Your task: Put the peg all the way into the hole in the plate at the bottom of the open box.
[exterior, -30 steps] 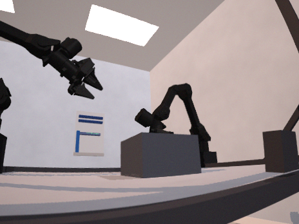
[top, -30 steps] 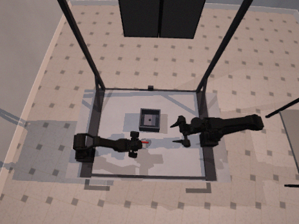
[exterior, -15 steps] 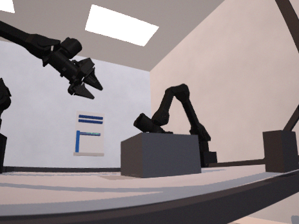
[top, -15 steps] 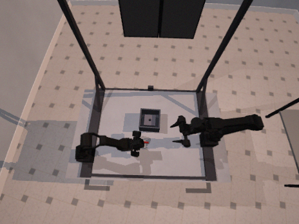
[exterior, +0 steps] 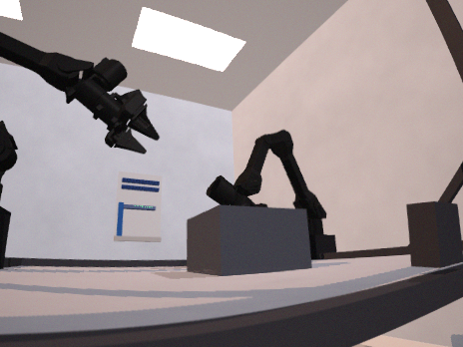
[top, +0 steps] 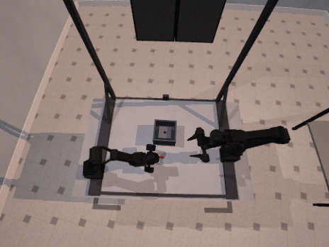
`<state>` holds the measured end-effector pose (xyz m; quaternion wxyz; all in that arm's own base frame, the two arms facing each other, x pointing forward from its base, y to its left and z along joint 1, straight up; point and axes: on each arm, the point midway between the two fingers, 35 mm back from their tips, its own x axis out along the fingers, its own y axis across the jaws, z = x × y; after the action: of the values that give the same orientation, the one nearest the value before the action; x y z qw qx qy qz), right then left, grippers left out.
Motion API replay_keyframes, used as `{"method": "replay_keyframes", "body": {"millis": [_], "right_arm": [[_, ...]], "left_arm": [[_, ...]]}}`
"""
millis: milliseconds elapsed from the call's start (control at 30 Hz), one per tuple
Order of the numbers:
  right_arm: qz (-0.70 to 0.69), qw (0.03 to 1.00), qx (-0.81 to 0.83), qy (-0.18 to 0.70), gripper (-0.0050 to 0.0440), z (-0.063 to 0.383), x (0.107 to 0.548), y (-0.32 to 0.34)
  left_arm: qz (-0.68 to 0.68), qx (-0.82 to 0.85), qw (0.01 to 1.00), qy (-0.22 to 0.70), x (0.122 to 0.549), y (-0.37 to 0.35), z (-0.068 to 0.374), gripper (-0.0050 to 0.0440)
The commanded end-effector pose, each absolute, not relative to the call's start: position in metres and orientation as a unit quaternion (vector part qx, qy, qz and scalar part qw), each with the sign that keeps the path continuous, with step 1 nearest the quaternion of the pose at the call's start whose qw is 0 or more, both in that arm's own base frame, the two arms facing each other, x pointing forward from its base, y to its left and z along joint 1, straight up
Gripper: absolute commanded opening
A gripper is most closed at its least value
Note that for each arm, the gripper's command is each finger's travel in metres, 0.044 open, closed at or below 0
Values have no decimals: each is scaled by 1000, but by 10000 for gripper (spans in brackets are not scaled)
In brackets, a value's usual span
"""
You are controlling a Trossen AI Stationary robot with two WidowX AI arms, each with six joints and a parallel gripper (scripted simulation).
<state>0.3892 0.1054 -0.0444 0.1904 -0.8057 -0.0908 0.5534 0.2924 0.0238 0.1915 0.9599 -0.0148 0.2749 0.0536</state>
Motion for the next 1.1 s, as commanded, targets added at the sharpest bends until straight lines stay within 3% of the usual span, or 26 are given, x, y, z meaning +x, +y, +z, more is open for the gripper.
{"method": "replay_keyframes", "body": {"millis": [0, 133, 167, 700, 867, 1067], "right_arm": [[545, 191, -811, -94, 31, -38, 393, 106], [547, 191, -810, -93, 0, -39, 390, 106], [547, 191, -810, -93, 23, -39, 390, 106], [536, 191, -817, -97, 23, 22, 397, 105], [553, 233, -795, -82, 23, 12, 388, 102], [552, 361, -750, -53, 23, 19, 389, 95]], "left_arm": [[55, -16, 962, 267, 293, 24, 197, 440], [55, -16, 962, 267, 293, 24, 197, 440], [55, -16, 962, 267, 293, 24, 197, 440], [55, -16, 962, 267, 293, 24, 197, 440], [55, -16, 962, 267, 293, 24, 197, 440], [55, -16, 962, 267, 293, 24, 197, 440]]}}
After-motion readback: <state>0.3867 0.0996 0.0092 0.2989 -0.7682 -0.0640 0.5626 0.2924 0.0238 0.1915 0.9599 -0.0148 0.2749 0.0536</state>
